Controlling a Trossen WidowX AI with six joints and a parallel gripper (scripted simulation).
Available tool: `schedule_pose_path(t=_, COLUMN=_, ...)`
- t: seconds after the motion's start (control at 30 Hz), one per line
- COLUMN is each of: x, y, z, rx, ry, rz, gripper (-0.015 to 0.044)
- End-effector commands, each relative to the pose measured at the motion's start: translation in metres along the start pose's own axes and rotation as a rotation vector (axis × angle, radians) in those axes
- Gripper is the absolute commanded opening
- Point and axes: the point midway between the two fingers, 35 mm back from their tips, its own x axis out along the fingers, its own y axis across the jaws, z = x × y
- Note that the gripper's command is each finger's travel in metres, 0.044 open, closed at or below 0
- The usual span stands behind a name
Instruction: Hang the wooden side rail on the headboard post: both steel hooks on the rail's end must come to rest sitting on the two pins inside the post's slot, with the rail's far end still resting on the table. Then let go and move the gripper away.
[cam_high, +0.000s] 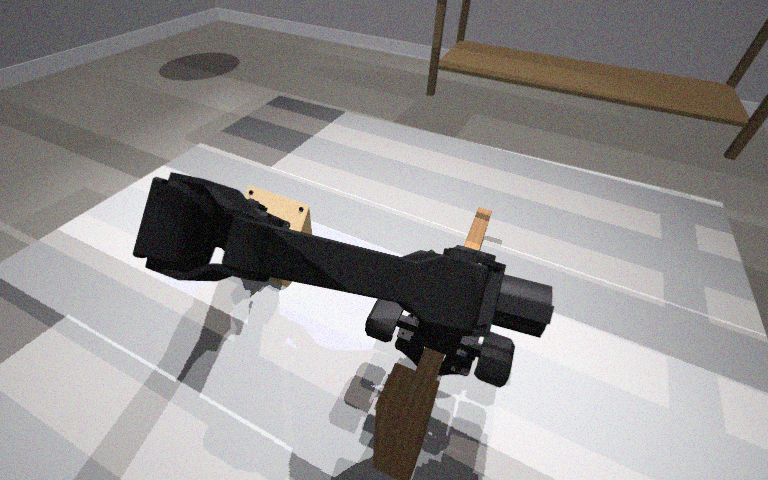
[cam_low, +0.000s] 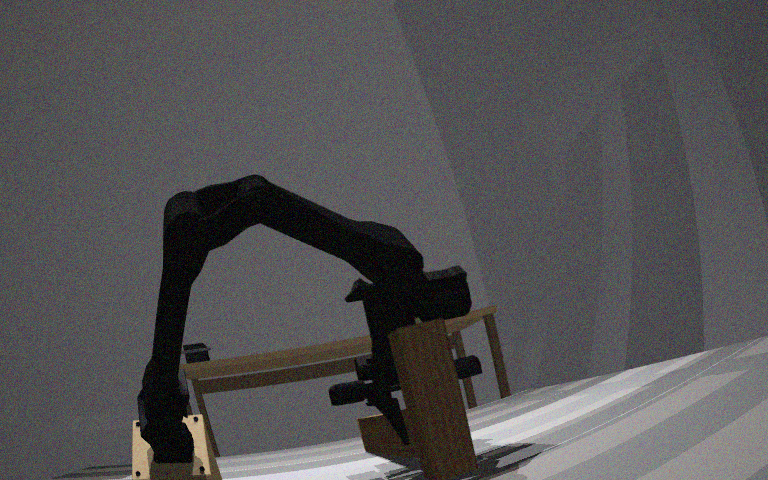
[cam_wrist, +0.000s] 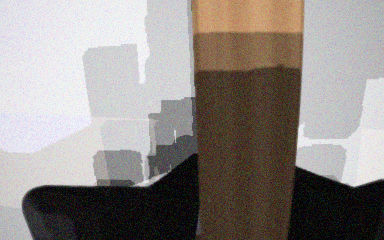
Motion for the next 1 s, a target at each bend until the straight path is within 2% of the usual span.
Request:
schedule_pose_path(t=0.0, x=-0.0037, y=-0.0016, z=-0.0036, rx=0.009, ry=0.009, rz=-0.017, gripper=0.0)
schedule_pose_path(t=0.97, x=0.0011, y=-0.0017, z=-0.0036, rx=0.009, ry=0.009, rz=-0.017, gripper=0.0)
